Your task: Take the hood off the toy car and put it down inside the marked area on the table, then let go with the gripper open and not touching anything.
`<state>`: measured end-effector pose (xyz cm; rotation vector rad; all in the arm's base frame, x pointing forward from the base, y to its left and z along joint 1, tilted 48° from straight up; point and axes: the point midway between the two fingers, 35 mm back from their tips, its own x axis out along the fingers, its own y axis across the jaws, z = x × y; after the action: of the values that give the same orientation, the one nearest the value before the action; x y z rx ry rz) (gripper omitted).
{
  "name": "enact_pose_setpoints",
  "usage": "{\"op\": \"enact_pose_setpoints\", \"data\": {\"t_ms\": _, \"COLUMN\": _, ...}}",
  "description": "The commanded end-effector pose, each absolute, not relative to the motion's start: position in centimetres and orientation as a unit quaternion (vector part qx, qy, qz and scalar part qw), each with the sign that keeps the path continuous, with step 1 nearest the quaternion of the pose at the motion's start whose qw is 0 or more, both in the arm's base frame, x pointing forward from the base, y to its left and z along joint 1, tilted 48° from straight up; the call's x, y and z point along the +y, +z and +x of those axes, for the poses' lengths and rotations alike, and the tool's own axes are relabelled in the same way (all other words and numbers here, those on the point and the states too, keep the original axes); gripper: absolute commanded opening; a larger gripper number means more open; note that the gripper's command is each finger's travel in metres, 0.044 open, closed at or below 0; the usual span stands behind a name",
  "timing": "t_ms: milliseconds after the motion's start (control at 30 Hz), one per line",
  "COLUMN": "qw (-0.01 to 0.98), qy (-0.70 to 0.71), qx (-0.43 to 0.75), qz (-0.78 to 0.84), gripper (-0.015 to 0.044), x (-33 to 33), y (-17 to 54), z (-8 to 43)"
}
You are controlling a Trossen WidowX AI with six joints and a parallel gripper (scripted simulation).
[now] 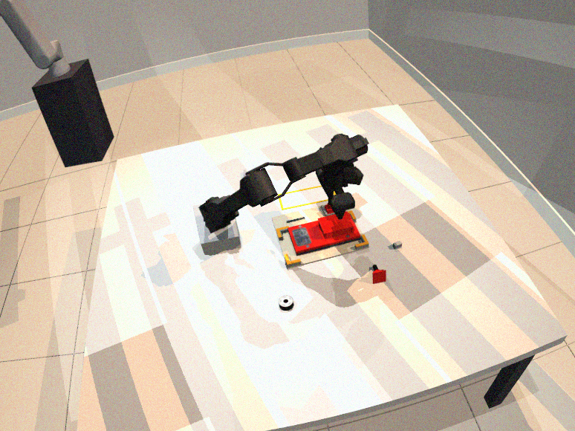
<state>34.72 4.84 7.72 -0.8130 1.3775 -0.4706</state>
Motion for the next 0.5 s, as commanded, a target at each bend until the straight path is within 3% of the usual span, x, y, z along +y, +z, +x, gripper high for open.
{"op": "enact_pose_setpoints", "data": {"t_ms": 0, "qw": 0.671, "qy": -0.208, "qx": 0.611, "qz": -0.364, "gripper": 0.0440, "x": 4.62, "y": 7.53, "z": 34.79}}
{"op": "enact_pose_setpoints", "data": {"t_ms": 467, "qw": 0.671, "qy": -0.208, "qx": 0.611, "qz": -0.364, "gripper": 0.0440, "x": 3.77, "y": 6.70, "z": 35.01}}
